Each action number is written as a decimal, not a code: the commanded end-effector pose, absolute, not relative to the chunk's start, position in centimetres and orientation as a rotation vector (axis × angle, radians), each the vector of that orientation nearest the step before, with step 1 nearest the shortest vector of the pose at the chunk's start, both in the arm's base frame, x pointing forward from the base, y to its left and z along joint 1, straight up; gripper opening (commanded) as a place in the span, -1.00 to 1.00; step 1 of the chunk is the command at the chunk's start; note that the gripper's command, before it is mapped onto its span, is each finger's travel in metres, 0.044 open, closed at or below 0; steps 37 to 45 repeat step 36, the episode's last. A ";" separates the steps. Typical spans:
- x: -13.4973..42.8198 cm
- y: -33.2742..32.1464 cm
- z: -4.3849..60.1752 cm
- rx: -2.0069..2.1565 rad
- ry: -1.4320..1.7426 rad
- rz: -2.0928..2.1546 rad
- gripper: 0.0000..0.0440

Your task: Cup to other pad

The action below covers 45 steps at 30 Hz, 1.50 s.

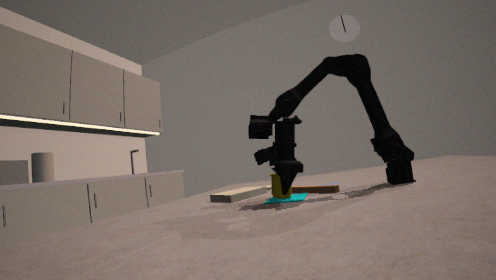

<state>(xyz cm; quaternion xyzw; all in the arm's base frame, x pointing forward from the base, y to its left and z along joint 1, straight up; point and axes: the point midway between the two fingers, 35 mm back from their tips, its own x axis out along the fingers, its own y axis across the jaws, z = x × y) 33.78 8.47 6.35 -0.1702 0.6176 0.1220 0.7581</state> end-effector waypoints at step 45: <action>32.8 7.9 16.3 -0.240 1.118 0.292 0.79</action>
